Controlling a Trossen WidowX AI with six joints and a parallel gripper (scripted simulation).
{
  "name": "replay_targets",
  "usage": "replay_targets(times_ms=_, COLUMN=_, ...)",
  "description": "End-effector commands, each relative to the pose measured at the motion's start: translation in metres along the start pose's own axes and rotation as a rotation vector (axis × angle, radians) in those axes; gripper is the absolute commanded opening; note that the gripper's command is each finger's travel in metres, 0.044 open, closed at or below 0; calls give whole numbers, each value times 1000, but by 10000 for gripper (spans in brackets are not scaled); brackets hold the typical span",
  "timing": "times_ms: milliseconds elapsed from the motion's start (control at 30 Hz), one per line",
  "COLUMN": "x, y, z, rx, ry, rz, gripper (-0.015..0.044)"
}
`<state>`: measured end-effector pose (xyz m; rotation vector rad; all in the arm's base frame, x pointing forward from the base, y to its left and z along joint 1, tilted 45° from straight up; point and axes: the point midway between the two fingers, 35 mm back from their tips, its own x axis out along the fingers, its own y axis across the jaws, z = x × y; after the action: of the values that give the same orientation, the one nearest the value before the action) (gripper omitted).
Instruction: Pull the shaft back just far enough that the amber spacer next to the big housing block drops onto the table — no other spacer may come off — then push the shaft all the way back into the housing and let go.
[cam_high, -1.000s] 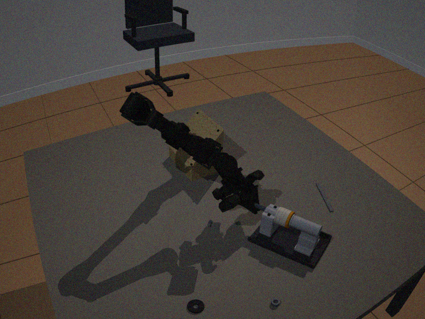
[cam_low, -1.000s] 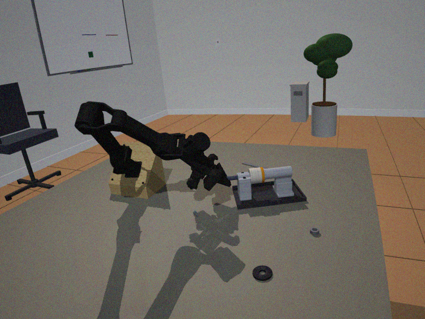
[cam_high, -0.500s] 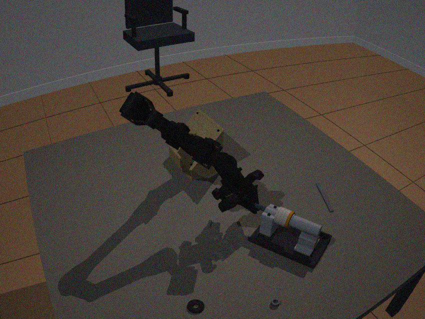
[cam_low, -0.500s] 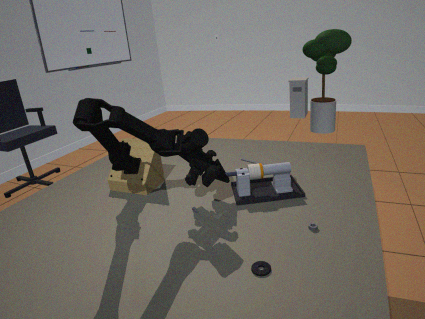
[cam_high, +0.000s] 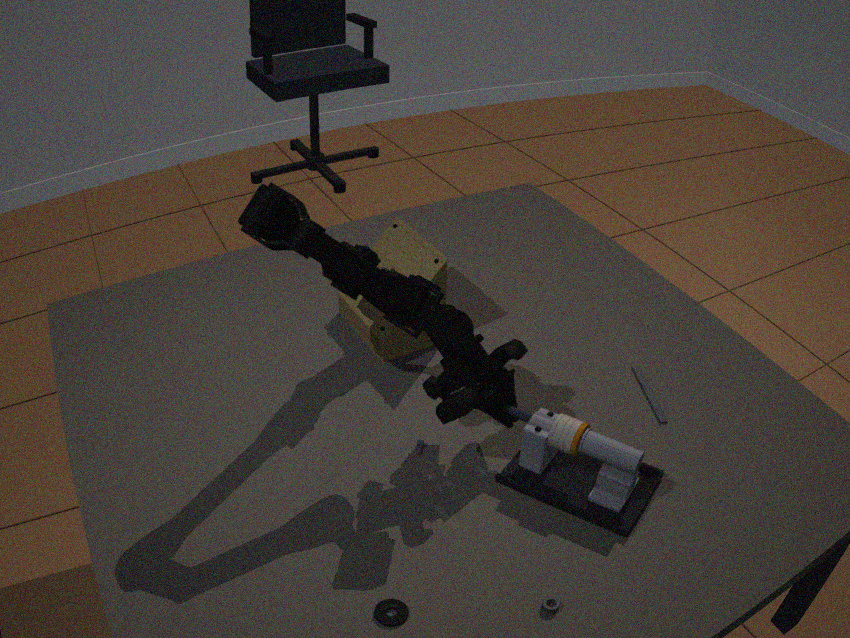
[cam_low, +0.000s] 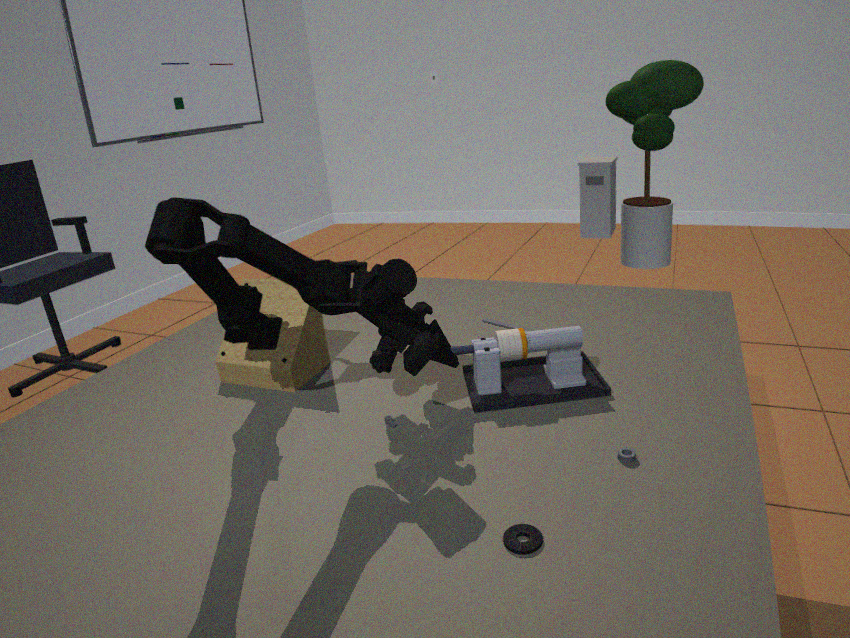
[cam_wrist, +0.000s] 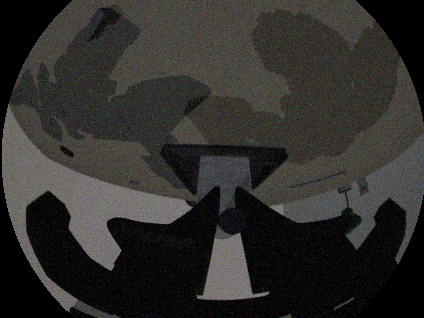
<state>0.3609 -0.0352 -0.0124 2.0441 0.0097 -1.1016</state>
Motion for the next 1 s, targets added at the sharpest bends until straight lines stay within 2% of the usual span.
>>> replay_targets(times_ms=0, x=-1, y=1, z=1, rx=-6, ry=-2, rz=2, gripper=0)
replay_targets(times_ms=967, x=-3, y=1, z=3, rx=-6, ry=-2, rz=2, gripper=0)
